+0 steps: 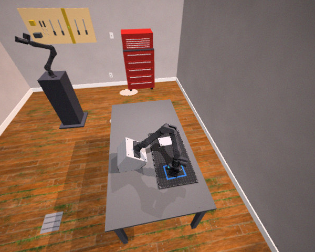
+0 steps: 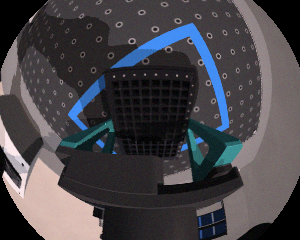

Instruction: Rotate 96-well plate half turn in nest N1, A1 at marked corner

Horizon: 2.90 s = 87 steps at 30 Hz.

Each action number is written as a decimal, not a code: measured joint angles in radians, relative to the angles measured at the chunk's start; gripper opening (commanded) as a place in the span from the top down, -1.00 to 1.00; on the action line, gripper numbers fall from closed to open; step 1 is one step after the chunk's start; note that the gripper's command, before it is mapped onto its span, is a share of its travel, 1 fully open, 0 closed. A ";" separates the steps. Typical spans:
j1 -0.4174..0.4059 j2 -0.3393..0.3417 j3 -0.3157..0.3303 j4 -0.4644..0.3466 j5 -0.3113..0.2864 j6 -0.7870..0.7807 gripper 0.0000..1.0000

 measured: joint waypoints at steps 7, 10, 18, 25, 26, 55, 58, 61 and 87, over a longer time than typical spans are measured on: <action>0.000 0.002 -0.001 0.004 0.001 0.001 1.00; 0.000 0.002 -0.001 0.004 0.001 0.002 -1.00; 0.000 0.002 -0.001 0.004 0.001 0.002 -1.00; 0.000 0.002 -0.001 0.004 0.001 0.002 -1.00; 0.000 0.002 -0.001 0.004 0.001 0.002 -1.00; -0.064 -0.132 0.031 -0.177 -0.023 -0.060 -1.00; -0.076 -0.150 0.041 -0.206 -0.029 -0.071 -1.00; -0.084 -0.163 0.048 -0.227 -0.033 -0.079 -1.00; -0.101 -0.185 0.064 -0.290 -0.045 -0.069 -1.00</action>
